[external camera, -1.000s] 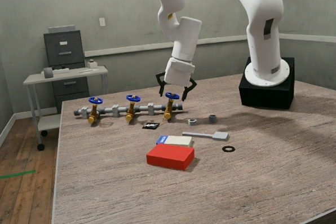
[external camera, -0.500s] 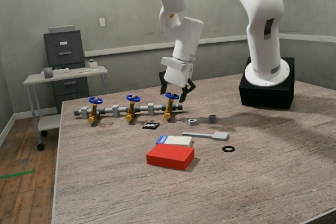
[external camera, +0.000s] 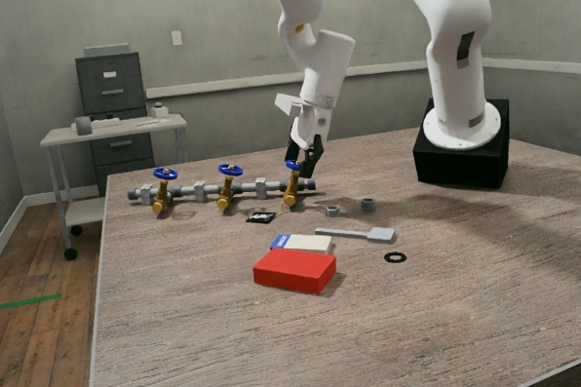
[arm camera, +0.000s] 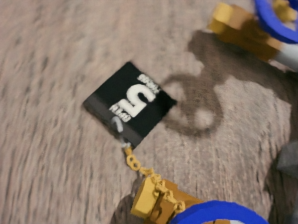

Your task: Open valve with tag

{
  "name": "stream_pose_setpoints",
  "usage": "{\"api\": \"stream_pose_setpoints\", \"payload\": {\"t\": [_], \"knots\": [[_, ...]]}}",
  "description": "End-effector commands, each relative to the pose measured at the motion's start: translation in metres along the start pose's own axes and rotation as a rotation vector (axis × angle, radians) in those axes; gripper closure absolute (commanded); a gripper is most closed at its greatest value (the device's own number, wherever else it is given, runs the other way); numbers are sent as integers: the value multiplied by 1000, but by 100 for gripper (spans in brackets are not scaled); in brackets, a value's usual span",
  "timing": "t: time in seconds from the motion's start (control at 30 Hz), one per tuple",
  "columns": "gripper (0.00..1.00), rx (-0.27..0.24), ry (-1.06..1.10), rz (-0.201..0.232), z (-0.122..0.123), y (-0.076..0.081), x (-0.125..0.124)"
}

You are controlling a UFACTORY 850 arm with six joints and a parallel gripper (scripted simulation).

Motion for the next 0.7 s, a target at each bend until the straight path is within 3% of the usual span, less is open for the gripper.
{"api": "stream_pose_setpoints", "payload": {"t": [0.0,0.1,0.13,0.6,0.67], "knots": [[0,-14,-279,-7,-2,0,1],[0,-14,-323,-6,-1,0,1],[0,-14,-454,-3,-2,0,1],[0,-16,-1052,7,-2,0,0],[0,-16,-1052,7,-2,0,0]]}}
Point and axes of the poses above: the point where the finger pads meet when closed, its own y axis back along the fingers, its own x axis across the jaws, z = x × y, the point moved 8 cm from there along y, back along the fingers
